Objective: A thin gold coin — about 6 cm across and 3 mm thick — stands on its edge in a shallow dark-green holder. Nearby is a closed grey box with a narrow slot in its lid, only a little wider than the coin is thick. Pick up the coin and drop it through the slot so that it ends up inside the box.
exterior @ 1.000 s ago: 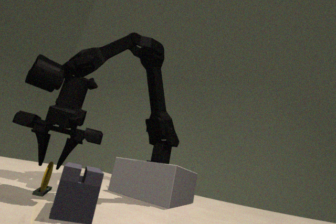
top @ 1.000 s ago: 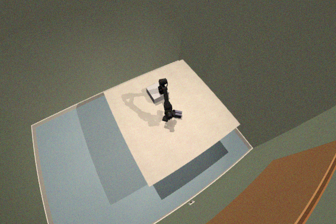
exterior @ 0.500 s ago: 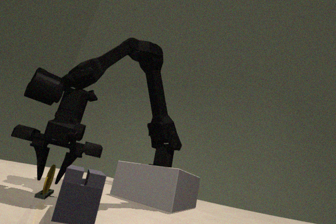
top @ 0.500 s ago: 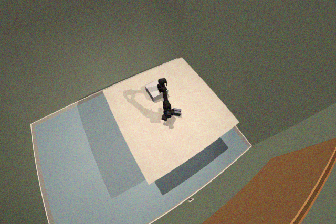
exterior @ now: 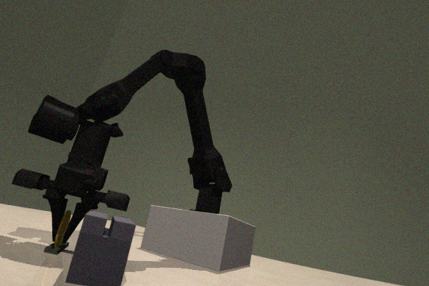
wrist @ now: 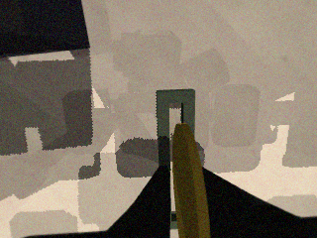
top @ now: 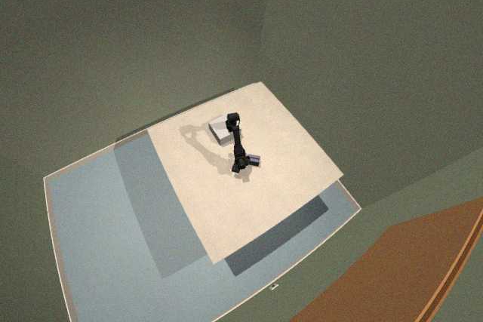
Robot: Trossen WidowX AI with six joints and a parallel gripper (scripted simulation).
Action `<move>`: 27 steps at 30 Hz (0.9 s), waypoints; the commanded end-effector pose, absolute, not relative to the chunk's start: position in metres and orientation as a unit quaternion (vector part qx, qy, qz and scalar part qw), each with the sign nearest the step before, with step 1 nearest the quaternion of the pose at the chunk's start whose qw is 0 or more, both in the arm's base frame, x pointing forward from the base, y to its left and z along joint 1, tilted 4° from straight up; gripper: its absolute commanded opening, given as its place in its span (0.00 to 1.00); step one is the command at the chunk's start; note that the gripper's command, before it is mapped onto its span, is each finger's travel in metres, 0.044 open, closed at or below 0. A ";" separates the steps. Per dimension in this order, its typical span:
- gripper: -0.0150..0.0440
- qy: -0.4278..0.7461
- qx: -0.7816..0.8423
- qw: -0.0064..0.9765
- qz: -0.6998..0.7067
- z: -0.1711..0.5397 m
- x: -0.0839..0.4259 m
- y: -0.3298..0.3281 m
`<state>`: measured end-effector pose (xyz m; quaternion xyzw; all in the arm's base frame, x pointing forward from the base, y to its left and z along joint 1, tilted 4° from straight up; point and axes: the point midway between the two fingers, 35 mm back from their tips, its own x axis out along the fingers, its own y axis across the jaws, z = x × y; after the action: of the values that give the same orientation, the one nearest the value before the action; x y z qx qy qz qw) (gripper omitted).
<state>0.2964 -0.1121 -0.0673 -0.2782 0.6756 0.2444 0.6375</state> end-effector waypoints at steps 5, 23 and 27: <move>0.25 0.674 -0.279 0.638 0.246 -0.068 0.297 -0.112; 0.25 0.671 -0.273 0.649 0.232 -0.043 0.303 -0.114; 0.25 0.672 -0.274 0.648 0.234 -0.034 0.304 -0.113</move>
<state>0.3018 -0.1135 -0.0431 -0.2734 0.6723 0.2343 0.6468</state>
